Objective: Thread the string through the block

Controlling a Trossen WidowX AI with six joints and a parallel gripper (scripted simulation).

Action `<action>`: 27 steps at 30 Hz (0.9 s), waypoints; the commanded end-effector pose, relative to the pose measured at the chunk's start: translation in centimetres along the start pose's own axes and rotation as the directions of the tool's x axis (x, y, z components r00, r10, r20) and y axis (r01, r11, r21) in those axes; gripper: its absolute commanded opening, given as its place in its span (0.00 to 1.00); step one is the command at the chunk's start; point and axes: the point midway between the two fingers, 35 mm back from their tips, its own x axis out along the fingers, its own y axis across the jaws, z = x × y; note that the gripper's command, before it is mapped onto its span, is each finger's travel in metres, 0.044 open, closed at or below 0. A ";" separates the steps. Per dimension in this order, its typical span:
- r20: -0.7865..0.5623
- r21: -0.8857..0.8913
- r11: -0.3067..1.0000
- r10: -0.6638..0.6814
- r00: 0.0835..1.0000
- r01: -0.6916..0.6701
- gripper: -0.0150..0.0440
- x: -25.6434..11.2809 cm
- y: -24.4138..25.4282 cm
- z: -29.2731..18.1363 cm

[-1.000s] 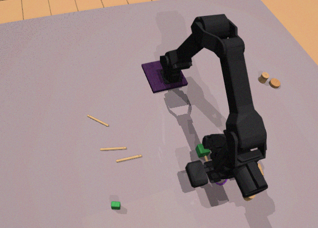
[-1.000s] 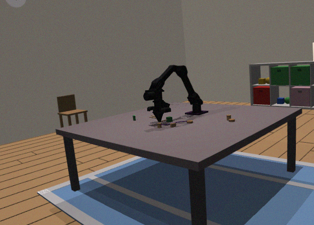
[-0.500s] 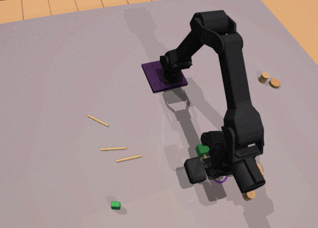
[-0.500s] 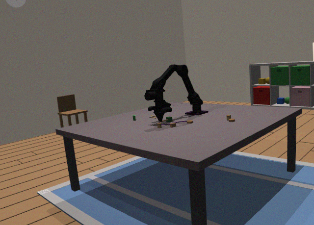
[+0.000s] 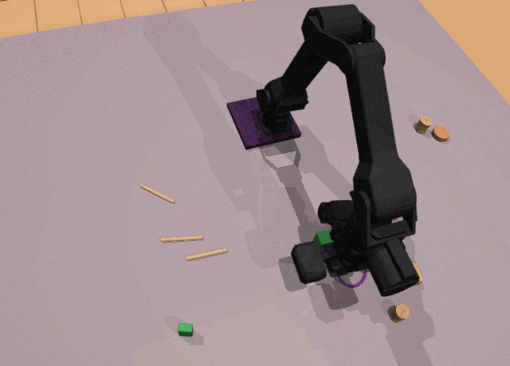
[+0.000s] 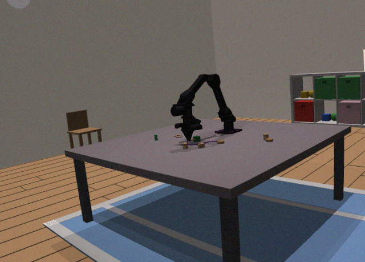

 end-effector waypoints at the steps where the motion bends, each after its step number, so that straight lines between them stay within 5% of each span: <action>1: -0.002 -0.004 1.000 0.005 1.000 -0.005 0.25 0.0 0.0 0.6; 25: -0.002 -0.004 1.000 0.004 1.000 -0.004 0.25 -0.1 0.0 3.4; 27: 0.000 -0.004 1.000 0.000 1.000 0.000 0.34 -0.1 0.0 3.2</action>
